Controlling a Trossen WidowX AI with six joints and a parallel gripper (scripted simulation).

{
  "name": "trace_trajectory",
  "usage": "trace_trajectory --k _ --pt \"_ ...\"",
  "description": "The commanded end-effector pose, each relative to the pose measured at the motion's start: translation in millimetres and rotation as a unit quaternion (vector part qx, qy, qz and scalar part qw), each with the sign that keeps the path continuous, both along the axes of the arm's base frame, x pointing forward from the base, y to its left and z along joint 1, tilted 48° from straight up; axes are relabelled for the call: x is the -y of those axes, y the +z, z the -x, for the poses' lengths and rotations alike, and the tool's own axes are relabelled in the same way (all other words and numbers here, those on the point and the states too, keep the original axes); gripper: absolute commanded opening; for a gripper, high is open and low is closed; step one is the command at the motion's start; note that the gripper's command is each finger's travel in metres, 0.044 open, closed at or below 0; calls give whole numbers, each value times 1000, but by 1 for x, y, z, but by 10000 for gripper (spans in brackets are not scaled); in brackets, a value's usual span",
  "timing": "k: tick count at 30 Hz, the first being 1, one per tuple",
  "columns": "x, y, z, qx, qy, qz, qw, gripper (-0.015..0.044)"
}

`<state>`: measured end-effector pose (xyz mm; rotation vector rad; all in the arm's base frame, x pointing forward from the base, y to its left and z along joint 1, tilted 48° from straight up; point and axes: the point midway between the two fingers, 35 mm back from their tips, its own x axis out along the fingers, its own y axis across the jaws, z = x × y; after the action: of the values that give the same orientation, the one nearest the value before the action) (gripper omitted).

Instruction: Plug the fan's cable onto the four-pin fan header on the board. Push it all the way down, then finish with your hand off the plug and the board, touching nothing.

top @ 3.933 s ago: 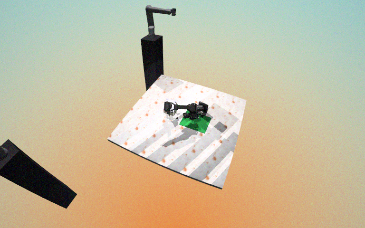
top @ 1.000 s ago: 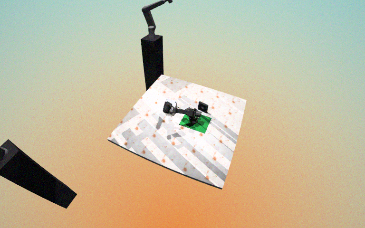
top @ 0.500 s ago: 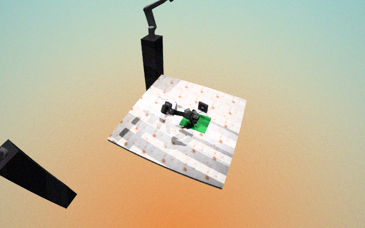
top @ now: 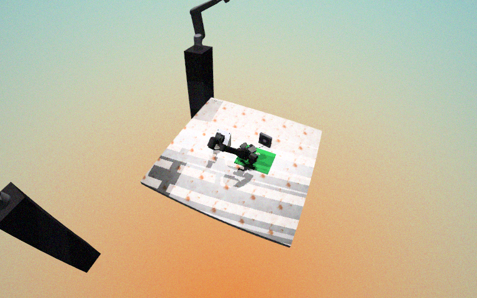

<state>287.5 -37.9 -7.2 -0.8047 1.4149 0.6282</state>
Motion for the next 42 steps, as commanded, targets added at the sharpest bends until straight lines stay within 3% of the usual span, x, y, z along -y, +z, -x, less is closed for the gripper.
trace_trajectory --k 1,42 --pt "0 1 0 17 10 -23 1000 0" --pt "10 26 -4 229 123 -168 951 0"
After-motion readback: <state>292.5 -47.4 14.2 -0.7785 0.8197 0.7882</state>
